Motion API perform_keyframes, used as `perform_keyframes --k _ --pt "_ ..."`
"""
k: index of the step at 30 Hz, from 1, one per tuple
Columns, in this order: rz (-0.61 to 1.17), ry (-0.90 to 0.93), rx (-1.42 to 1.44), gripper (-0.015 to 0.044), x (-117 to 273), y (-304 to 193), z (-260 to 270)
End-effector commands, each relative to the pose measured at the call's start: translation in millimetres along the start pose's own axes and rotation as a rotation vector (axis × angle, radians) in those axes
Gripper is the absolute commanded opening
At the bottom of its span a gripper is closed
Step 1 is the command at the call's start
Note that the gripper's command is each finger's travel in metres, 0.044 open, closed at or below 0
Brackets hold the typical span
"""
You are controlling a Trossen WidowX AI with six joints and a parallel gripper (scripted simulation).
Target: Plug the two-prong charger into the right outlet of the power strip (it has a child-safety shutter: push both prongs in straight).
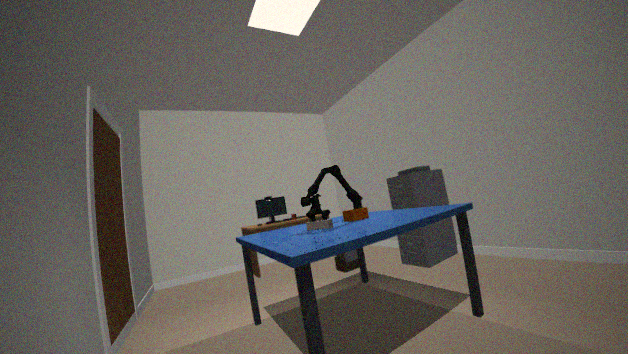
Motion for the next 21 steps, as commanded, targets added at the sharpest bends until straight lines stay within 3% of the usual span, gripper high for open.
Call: perform_keyframes --k 1,21 --pt "-0.001 0.005 0.004 0.044 -1.5 -2.8 0.8" --pt "-0.009 0.004 0.004 0.044 -2.0 -9.3 0.4"
Point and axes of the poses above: the point midway between the two fingers, 35 mm back from their tips, its own x axis back along the fingers, its own z axis across the jaws, y = z × x, the point moved 8 cm from there along x, back along the fingers, and after that the axes turned 3 degrees about -x, right-handed, at the moved point
